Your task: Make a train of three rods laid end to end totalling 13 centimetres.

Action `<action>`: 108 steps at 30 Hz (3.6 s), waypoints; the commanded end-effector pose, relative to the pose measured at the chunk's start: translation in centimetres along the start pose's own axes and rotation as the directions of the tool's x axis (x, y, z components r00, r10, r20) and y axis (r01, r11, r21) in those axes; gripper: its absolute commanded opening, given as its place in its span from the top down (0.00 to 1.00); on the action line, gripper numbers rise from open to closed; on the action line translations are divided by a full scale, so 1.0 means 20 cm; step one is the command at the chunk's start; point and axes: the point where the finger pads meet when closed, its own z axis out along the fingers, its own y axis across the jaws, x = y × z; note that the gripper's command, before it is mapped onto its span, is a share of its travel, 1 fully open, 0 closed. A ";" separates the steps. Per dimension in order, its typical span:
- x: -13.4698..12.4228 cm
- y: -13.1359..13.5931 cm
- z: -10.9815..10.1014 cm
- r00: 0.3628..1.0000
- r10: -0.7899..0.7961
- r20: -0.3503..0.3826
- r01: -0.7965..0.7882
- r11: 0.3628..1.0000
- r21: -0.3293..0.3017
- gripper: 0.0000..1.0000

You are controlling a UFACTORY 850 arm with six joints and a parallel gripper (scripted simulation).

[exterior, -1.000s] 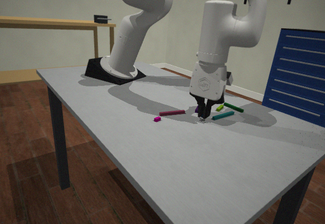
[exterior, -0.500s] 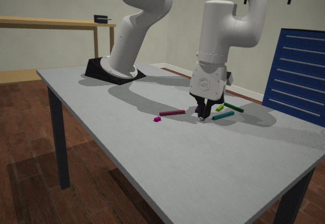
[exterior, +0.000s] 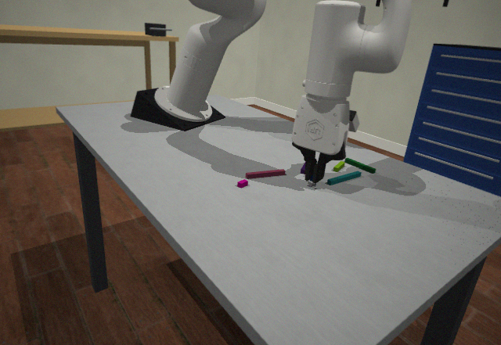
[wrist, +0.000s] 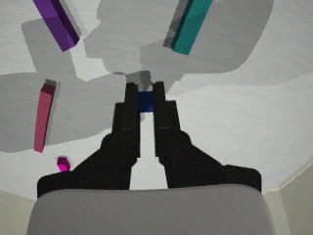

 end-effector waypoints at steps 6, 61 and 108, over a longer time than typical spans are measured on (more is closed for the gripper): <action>0.00 0.00 0.01 1.000 0.000 0.001 0.000 1.000 -0.002 0.96; 0.00 0.00 0.06 1.000 0.000 0.001 0.000 1.000 -0.002 0.92; 0.00 0.00 -0.31 1.000 0.000 0.001 0.000 1.000 -0.002 0.76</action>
